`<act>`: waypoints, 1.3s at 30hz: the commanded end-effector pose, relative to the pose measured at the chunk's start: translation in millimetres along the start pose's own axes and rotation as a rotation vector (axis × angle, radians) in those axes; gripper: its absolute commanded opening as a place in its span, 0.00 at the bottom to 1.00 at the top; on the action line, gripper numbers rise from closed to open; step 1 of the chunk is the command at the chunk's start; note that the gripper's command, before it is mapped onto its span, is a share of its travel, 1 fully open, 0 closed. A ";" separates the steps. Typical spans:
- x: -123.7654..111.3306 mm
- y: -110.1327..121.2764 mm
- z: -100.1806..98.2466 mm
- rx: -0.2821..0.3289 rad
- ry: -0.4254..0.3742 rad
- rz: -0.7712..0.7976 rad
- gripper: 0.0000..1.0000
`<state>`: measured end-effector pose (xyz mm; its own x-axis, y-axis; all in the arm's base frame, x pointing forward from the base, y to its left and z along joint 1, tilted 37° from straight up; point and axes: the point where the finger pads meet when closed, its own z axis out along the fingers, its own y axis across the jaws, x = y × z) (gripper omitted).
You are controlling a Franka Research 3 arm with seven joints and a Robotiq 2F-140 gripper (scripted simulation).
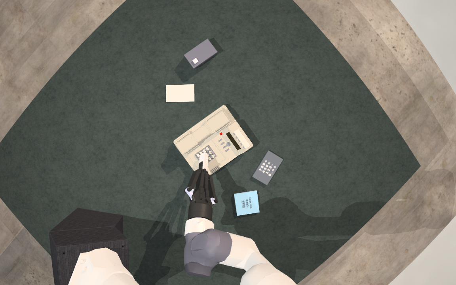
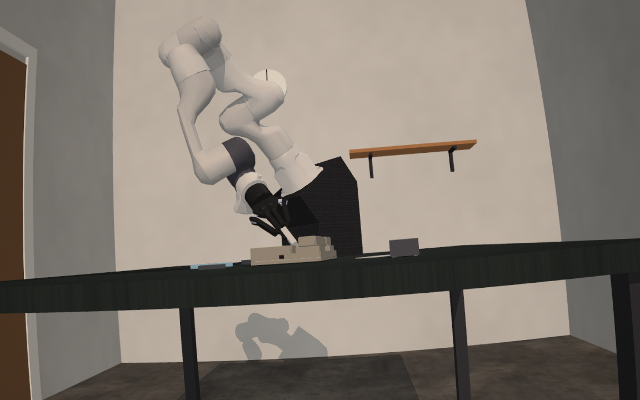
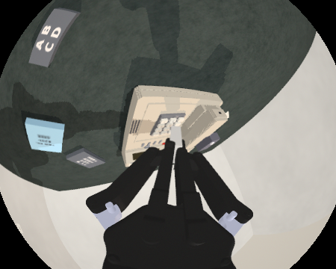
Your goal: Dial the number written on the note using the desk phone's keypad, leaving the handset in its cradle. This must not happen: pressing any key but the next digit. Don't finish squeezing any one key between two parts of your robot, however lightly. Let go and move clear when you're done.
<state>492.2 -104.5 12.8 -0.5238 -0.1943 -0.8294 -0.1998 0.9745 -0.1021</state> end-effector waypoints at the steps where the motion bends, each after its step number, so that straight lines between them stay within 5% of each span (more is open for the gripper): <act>1: -1.3 -1.9 1.0 0.002 -0.005 -0.002 0.00; 39: 1.2 -4.0 4.0 0.002 -0.005 -0.002 0.00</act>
<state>494.4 -106.0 9.7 -0.5222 -0.1939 -0.8305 -0.2000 0.9745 -0.1018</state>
